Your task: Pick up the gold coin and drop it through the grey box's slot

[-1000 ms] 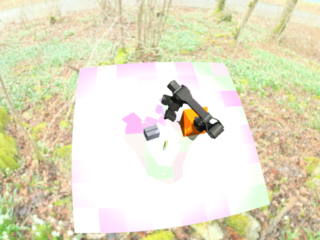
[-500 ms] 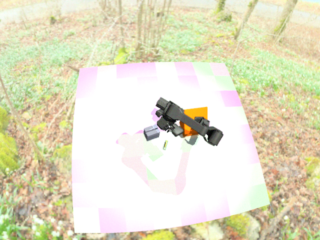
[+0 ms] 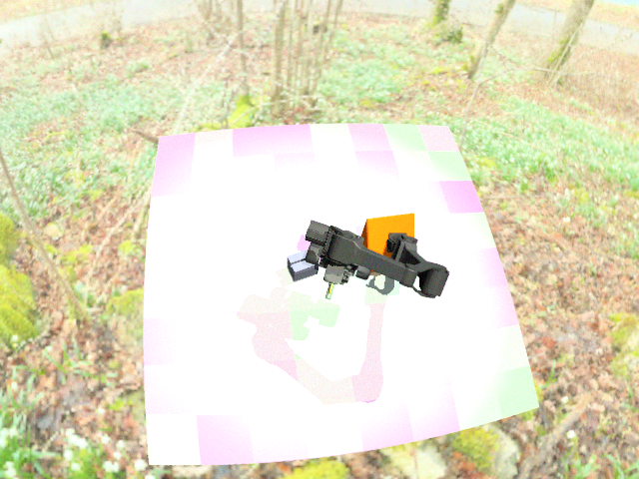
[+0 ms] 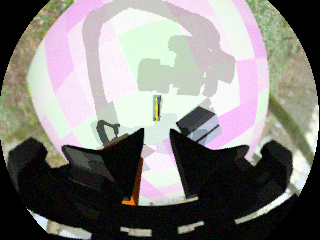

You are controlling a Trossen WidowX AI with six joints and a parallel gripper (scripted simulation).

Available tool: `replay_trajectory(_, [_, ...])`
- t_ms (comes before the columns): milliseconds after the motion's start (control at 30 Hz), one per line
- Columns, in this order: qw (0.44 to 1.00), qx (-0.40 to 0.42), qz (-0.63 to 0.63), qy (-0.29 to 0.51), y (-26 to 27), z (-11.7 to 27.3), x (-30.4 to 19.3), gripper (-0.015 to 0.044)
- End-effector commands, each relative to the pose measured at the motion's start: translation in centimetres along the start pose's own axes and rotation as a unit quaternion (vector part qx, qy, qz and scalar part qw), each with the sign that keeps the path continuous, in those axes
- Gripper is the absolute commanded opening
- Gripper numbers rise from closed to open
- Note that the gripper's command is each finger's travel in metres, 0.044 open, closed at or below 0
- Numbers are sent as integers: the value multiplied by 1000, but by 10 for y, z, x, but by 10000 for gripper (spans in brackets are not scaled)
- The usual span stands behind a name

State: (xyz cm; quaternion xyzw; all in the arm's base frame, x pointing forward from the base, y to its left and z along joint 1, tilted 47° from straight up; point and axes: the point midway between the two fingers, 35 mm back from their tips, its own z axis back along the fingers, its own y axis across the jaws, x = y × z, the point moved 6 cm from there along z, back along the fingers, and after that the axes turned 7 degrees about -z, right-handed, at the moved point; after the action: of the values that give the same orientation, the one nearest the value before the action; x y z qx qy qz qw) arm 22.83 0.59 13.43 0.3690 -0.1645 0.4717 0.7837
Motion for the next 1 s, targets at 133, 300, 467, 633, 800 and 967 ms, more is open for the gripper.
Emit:
replay_trajectory(133, [1000,-1,13,4,1,-27,2,161])
replay_trajectory(300, [1000,-1,13,3,1,-35,2,161])
replay_trajectory(467, [1000,-1,13,3,0,-50,3,161])
replay_trajectory(633, [1000,-1,13,3,0,-52,3,161])
replay_trajectory(800, [1000,-2,13,4,-1,-60,3,161])
replay_trajectory(967, [1000,-2,13,4,-2,-68,3,161])
